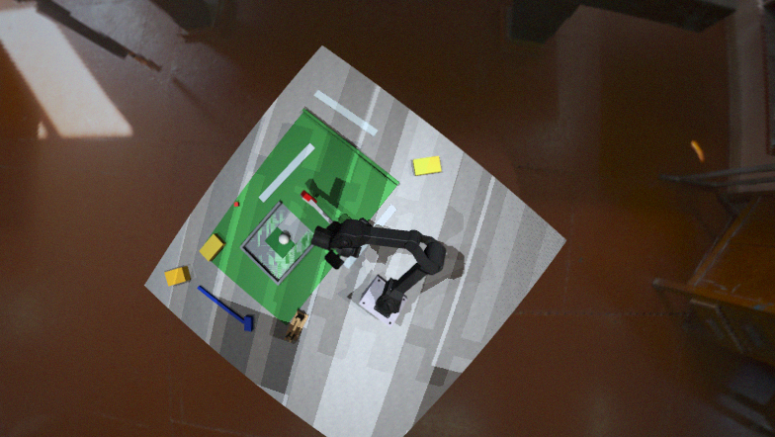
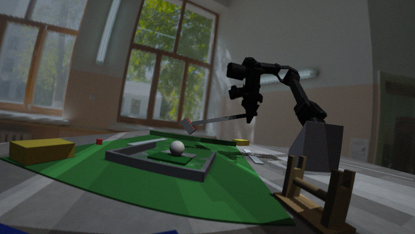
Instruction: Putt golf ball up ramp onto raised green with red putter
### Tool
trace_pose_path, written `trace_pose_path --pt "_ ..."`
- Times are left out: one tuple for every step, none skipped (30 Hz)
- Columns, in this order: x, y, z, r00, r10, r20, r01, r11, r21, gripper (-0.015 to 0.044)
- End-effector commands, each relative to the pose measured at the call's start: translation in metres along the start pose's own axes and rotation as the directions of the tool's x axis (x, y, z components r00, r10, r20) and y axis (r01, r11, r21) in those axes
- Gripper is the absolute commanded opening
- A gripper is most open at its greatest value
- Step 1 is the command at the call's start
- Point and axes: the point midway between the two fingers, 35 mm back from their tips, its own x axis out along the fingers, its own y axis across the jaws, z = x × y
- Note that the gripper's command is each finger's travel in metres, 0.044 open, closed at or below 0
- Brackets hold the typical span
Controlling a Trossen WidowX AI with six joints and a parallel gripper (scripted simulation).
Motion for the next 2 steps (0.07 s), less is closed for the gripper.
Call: trace_pose_path --pt "0.0001 0.0003 0.0002 1.0 0.0 0.002 0.0 1.0 -0.004 0.0" --pt "0.0001 0.0003 0.0002 1.0 0.0 0.002 0.0 1.0 -0.004 0.0"
